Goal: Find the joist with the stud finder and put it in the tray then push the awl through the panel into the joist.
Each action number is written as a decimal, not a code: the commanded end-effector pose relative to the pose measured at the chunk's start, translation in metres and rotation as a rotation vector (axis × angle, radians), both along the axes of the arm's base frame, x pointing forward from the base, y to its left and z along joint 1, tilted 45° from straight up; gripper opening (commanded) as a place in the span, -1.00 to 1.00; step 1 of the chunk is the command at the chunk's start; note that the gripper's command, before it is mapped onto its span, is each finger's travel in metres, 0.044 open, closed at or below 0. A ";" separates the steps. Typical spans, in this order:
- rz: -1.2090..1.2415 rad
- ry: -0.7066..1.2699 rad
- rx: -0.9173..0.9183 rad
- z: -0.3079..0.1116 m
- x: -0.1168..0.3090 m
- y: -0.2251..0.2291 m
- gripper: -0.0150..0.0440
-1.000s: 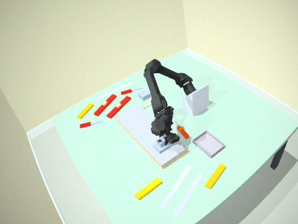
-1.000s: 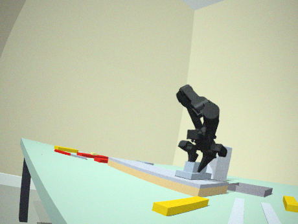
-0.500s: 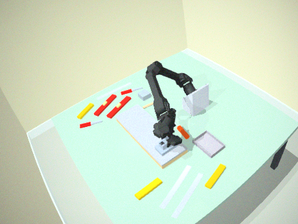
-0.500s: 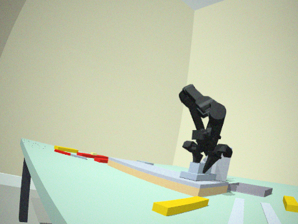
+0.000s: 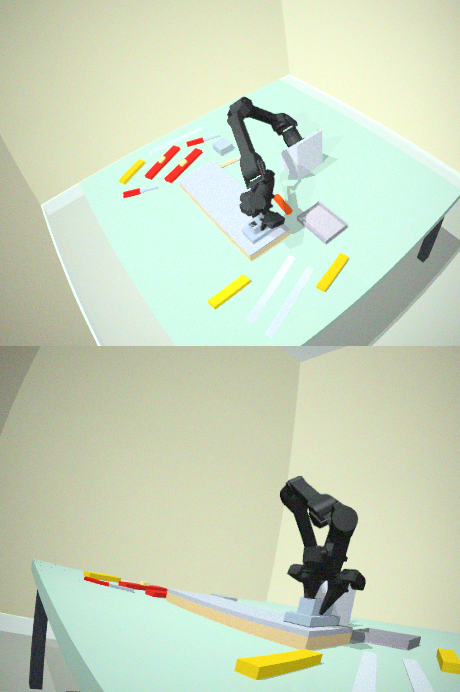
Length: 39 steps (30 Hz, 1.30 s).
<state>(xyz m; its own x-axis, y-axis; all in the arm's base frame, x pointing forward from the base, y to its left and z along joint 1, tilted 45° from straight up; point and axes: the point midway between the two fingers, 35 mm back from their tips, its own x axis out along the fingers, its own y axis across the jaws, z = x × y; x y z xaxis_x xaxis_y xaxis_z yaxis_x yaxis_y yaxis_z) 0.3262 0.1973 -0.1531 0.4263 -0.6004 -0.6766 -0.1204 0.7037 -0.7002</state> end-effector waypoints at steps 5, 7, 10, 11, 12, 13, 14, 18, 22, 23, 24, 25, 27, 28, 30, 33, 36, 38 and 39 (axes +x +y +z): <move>-0.001 0.000 0.000 0.001 0.000 -0.001 -0.49; -0.002 0.001 0.005 -0.002 0.000 0.001 -0.49; -0.003 0.002 0.006 0.000 0.000 0.000 -0.49; -0.003 0.002 0.006 0.001 0.000 -0.001 -0.49; -0.003 0.002 0.006 0.002 0.001 -0.002 -0.49; -0.003 0.002 0.006 0.003 0.001 -0.003 -0.49; -0.003 0.002 0.006 0.004 0.001 -0.005 -0.49; -0.003 0.002 0.005 0.008 0.002 -0.009 -0.49; -0.003 0.002 0.005 0.012 0.002 -0.013 -0.49; -0.003 0.002 0.005 0.013 0.003 -0.014 -0.49; -0.003 0.002 0.005 0.014 0.003 -0.015 -0.49; -0.003 0.002 0.005 0.015 0.003 -0.016 -0.49; -0.003 0.002 0.004 0.017 0.003 -0.018 -0.49; -0.003 0.002 0.004 0.018 0.004 -0.019 -0.49; -0.003 0.002 0.004 0.020 0.004 -0.021 -0.49; -0.003 0.002 0.004 0.023 0.004 -0.024 -0.49; -0.003 0.003 0.004 0.026 0.005 -0.027 -0.49; -0.003 0.003 0.003 0.028 0.005 -0.029 -0.49; -0.003 0.003 0.003 0.029 0.006 -0.030 -0.49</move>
<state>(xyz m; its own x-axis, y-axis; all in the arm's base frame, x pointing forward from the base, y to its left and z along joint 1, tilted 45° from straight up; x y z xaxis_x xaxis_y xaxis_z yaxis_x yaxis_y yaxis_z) 0.3314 0.1725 -0.1288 0.4219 -0.5935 -0.6854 -0.1216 0.7121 -0.6915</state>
